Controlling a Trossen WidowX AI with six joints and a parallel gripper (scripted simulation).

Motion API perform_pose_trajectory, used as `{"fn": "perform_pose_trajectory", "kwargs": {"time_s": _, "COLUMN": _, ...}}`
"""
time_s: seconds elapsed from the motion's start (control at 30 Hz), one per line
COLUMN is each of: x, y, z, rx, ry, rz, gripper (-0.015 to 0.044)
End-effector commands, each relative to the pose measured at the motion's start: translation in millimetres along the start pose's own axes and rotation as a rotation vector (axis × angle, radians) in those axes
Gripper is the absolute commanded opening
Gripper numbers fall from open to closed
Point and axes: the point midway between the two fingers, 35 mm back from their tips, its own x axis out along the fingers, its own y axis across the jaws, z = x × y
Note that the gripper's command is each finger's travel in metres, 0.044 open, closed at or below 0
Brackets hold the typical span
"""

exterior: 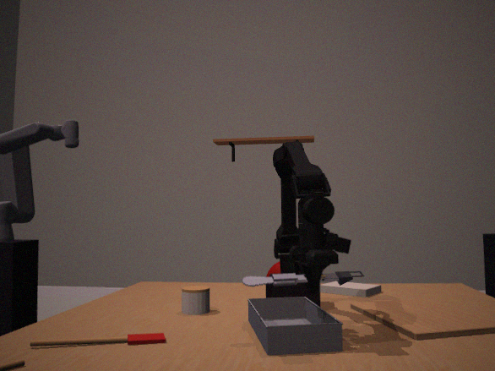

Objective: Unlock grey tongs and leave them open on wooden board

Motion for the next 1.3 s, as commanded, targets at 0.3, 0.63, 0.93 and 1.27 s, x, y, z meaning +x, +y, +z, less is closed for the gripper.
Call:
{"fn": "perform_pose_trajectory", "kwargs": {"time_s": 0.3, "x": -5.8, "y": -6.4, "z": 36.6, "rx": 0.112, "ry": -0.003, "rz": 0.002, "gripper": -0.015}}
{"fn": "perform_pose_trajectory", "kwargs": {"time_s": 0.63, "x": -15.7, "y": -8.9, "z": 95.9, "rx": 0.292, "ry": -0.005, "rz": 0.005, "gripper": -0.015}}
{"fn": "perform_pose_trajectory", "kwargs": {"time_s": 0.93, "x": -25.2, "y": -2.4, "z": 149.8, "rx": 0.453, "ry": -0.004, "rz": 0.006, "gripper": -0.015}}
{"fn": "perform_pose_trajectory", "kwargs": {"time_s": 1.27, "x": -28.9, "y": 2.4, "z": 171.2, "rx": 0.519, "ry": -0.004, "rz": 0.006, "gripper": -0.015}}
